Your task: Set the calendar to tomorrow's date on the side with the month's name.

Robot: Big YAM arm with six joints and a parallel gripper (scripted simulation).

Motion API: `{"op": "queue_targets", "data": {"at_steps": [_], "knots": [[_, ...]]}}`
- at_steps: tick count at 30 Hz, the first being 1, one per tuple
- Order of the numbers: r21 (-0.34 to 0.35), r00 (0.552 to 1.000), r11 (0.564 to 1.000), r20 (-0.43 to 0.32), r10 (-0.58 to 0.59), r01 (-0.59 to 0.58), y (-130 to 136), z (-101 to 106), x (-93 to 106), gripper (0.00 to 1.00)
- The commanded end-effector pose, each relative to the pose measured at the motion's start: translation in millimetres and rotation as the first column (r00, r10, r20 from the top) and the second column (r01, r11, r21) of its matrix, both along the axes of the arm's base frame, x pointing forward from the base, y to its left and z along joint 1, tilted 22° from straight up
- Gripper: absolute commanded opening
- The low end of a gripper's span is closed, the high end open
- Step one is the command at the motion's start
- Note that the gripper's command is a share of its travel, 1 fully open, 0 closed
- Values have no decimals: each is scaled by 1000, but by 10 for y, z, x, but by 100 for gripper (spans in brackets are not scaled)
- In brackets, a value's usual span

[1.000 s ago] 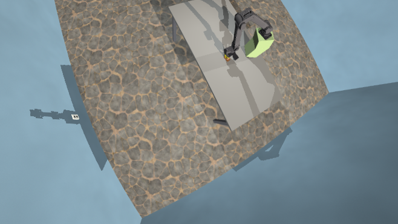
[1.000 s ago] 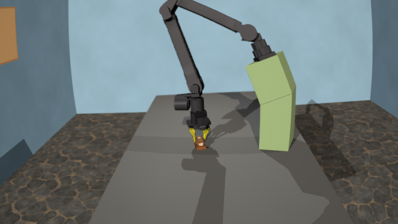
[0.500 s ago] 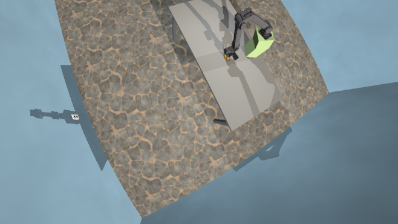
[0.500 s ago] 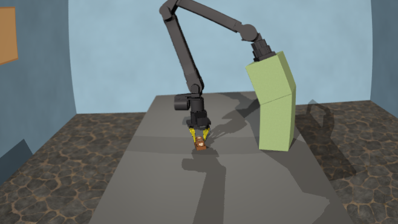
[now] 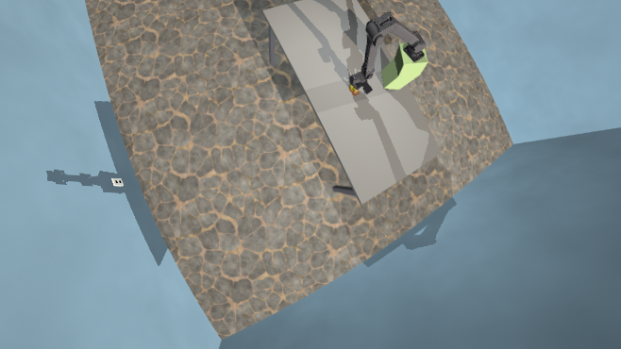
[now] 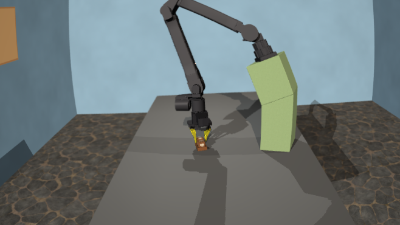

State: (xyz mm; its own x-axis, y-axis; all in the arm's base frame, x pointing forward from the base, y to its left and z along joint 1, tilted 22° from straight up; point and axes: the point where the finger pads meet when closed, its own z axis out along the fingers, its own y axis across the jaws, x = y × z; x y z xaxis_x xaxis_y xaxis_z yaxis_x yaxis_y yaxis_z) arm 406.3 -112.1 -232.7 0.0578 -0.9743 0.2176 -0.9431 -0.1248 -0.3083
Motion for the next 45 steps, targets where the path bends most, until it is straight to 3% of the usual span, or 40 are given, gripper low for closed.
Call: {"op": "queue_targets", "data": {"at_steps": [1,35,45], "knots": [[0,1000,1000,-3,0,0,-43,-45,-51,26],[0,1000,1000,-4,0,0,-42,-45,-56,26],[4,1000,1000,-4,3,-3,138,466,-203,26]]}}
